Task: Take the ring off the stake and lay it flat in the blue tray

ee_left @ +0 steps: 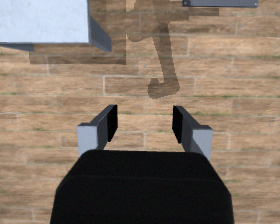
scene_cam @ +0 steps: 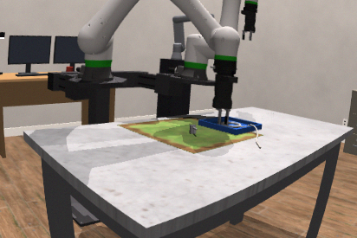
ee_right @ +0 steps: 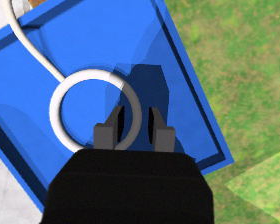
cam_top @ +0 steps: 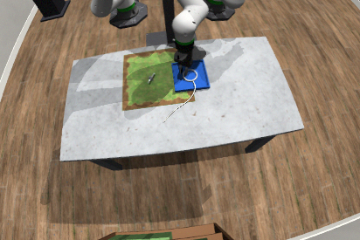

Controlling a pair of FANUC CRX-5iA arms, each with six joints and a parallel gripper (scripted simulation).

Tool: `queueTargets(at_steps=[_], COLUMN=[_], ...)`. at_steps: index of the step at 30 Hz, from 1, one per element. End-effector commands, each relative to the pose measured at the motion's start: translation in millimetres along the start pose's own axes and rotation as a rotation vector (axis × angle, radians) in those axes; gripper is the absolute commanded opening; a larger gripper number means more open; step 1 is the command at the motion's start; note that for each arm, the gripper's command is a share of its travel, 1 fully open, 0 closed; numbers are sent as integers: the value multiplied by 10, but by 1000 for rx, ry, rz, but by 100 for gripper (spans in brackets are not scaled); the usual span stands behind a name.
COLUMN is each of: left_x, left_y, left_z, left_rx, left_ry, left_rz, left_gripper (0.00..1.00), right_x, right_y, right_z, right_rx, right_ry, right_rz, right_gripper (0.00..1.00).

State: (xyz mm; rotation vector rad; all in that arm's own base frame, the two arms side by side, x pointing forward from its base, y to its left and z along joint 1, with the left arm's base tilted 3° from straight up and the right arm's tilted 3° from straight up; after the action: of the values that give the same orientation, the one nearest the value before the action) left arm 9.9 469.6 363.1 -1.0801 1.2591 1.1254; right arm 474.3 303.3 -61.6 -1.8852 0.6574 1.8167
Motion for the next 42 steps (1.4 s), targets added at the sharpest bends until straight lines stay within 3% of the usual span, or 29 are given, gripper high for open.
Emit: queueTargets(at_steps=[1, 8, 21, 42], left_x=[-9, -9, -9, -9], left_y=[-1, -1, -1, -1], left_z=[1, 1, 1, 1], left_rx=[0, 0, 0, 0], left_ry=[-2, -2, -2, -2], left_rz=[0, 0, 0, 0], left_gripper=[100, 100, 100, 100], right_x=[-40, -200, -911, -1009], right_y=[-9, -9, -7, -7], right_z=[-2, -2, -2, -2], right_rx=[0, 0, 0, 0], right_ry=[1, 1, 1, 1], right_rz=[-2, -2, -2, -2], right_gripper=[55, 55, 55, 55])
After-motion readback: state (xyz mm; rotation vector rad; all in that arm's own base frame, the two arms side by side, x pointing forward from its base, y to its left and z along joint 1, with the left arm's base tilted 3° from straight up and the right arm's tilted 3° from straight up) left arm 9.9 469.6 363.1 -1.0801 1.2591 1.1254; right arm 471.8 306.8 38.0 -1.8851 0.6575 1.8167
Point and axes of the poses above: on each arm, the point where the finger pads meet when closed, its own x axis out along the fingers, its own y axis across the jaws, z = x × y, the point moved 6 cm from there along -x, back along the fingers, and after that the axes turned 7 degrees about x, right-handed, at the moved point
